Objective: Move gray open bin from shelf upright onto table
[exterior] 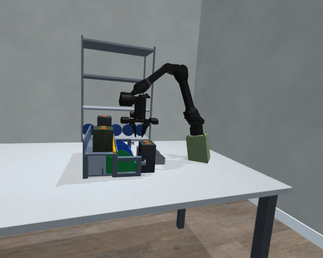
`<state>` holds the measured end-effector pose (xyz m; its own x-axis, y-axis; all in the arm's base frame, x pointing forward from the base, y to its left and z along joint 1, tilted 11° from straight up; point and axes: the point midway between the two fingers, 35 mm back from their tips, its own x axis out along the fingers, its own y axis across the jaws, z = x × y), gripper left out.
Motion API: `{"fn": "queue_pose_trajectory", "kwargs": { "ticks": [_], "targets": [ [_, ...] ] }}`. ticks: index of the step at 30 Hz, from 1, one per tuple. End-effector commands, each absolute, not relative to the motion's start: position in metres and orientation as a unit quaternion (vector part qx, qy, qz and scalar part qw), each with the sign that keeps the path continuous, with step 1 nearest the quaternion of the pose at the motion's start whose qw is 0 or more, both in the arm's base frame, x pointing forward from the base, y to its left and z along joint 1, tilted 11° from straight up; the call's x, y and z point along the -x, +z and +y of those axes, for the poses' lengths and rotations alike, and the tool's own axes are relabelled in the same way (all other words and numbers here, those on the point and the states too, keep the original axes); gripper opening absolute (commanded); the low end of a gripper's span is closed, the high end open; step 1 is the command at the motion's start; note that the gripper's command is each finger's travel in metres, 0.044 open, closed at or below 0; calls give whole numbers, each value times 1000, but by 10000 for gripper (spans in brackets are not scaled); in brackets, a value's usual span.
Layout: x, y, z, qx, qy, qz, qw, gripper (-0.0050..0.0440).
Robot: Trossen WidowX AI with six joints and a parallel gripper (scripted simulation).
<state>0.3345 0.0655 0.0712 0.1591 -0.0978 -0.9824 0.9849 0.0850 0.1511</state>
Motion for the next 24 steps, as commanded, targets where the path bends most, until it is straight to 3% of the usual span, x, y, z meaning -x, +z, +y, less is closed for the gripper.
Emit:
{"fn": "queue_pose_trajectory", "kwargs": {
  "ticks": [1,24],
  "targets": [
    [-338,78,66,-499,-457,446,586,150],
    [-339,70,65,-499,-457,446,586,150]
  ]
}}
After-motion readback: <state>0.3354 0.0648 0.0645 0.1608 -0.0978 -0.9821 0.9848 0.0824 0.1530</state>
